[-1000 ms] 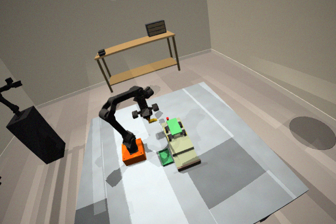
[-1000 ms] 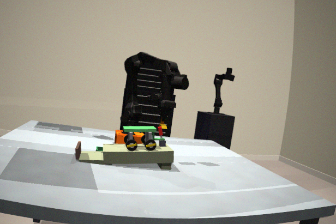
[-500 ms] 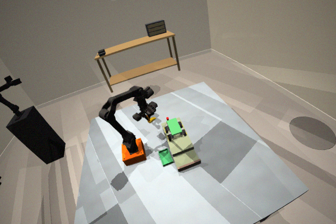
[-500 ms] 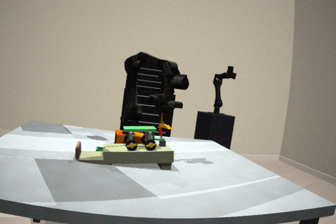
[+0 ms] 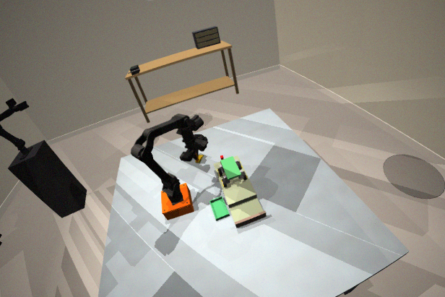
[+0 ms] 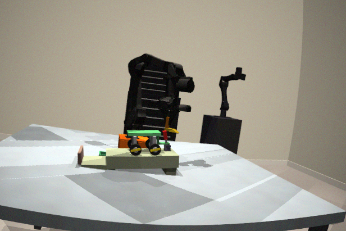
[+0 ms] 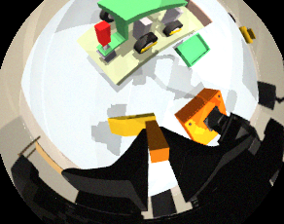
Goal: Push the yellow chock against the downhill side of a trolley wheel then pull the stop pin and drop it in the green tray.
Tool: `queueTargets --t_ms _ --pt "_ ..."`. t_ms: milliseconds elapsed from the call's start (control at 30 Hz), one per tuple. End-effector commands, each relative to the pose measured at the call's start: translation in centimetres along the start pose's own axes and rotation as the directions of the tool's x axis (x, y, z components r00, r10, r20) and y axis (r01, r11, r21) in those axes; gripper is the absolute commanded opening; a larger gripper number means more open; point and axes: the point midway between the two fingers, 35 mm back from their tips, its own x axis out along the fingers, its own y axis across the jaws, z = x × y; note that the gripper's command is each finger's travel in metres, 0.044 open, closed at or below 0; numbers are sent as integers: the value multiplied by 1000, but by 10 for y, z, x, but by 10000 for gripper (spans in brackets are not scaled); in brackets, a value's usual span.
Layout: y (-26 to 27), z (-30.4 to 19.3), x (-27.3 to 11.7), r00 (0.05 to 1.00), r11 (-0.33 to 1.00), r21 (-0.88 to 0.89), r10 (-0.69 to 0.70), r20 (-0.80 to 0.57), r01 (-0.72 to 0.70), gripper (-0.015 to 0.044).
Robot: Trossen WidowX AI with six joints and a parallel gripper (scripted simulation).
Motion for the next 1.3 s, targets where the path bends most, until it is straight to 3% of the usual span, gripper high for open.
queueTargets --t_ms 0,367,1267 --pt "0 0 0 1000 987 -159 0 -2 -1 0" --pt "0 0 0 1000 873 -488 1 -2 -2 0" --pt "-40 47 5 1000 830 -558 -2 2 3 0"
